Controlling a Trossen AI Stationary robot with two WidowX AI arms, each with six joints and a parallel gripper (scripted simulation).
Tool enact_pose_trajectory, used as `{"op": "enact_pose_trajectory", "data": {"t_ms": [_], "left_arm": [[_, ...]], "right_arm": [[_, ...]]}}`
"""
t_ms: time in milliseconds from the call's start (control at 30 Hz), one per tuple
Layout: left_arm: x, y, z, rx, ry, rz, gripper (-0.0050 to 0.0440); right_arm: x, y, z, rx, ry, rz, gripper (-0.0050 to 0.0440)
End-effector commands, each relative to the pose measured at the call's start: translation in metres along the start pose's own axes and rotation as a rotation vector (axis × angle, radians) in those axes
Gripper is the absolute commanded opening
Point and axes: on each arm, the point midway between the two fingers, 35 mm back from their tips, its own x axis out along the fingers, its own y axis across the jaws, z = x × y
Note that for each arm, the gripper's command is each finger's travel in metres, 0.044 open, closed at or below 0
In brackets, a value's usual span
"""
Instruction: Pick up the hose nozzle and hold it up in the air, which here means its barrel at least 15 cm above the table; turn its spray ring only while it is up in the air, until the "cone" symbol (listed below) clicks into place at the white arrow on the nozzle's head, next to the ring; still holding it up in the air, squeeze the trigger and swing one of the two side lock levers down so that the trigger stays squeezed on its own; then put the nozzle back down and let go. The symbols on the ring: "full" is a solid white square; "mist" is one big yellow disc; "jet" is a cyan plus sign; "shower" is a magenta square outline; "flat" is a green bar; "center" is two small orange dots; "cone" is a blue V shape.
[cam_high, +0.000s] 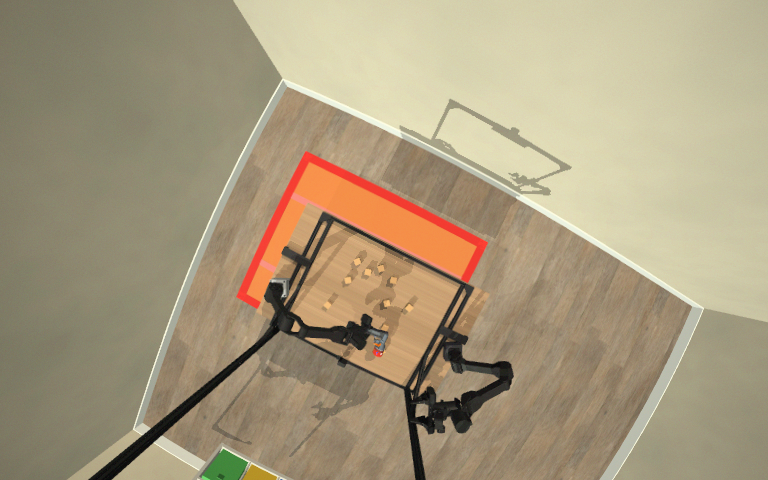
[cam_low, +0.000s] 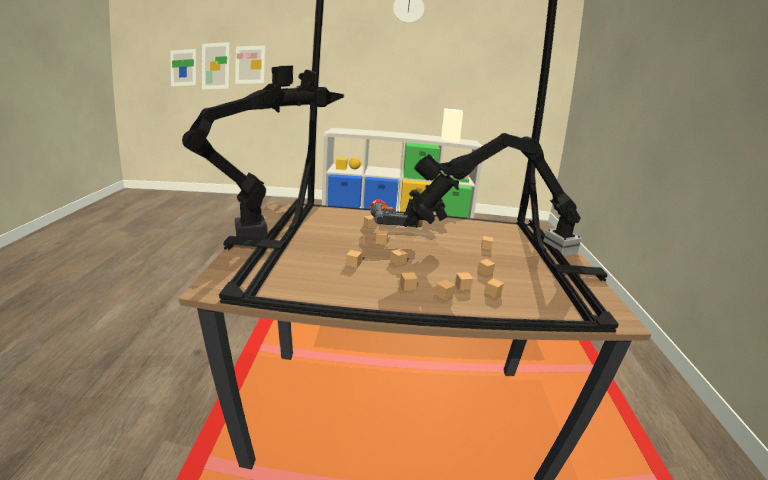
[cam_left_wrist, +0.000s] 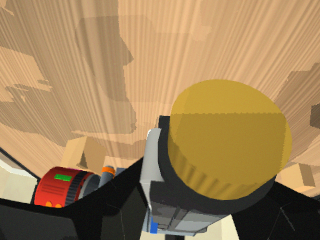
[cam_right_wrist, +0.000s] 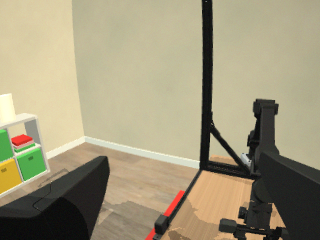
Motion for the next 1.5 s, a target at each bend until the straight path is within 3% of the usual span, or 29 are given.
{"op": "enact_pose_trajectory", "data": {"t_ms": [0, 733, 1467], "left_arm": [[0.005, 0.001, -0.011, 0.003, 0.083, 0.004, 0.0000], [0.010, 0.003, -0.041, 0.013, 0.363, 0.008, 0.0000], [-0.007, 0.004, -0.065, 0.024, 0.673, 0.007, 0.0000]], "right_arm": [[0.000, 0.000, 0.001, 0.000, -0.003, -0.001, 0.0400], [0.000, 0.000, 0.001, 0.000, -0.003, -0.001, 0.0400], [0.000, 0.000, 0.001, 0.000, -0.003, -0.001, 0.0400]]}}
